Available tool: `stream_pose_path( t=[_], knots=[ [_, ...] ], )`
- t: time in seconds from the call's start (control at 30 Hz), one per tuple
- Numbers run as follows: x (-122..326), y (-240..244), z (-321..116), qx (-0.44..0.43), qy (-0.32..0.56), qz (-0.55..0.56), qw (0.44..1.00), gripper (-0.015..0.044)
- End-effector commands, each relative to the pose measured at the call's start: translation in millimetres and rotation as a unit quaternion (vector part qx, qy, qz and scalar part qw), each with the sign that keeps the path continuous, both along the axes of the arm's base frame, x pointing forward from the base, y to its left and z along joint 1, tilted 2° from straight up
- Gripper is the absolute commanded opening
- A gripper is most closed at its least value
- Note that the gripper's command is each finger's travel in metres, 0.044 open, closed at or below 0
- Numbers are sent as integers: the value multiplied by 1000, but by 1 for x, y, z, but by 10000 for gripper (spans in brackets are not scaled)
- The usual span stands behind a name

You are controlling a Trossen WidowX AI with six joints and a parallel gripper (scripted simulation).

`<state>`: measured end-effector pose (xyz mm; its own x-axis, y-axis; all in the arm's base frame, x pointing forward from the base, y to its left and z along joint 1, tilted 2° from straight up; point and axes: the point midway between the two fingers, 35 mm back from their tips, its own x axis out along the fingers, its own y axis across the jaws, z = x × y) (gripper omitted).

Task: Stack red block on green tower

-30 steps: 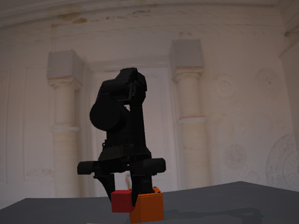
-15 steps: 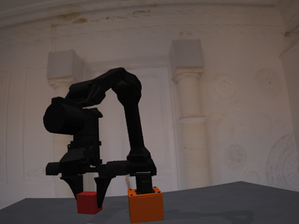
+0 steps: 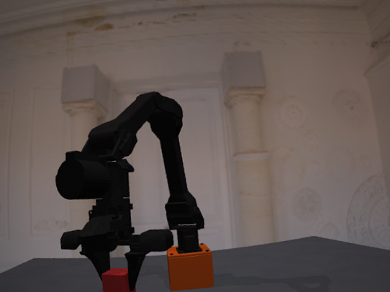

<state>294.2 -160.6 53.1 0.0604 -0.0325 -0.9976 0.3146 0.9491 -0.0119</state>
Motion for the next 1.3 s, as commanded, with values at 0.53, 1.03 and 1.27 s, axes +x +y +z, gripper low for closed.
stream_pose_path(
  t=[0.53,1.03,1.27],
  knots=[
    [2,0,-2,0,-4,2,1000,0],
    [1,-1,-1,-2,-3,0,1000,184],
    [1,-1,-1,-2,-3,0,1000,367]
  ],
)
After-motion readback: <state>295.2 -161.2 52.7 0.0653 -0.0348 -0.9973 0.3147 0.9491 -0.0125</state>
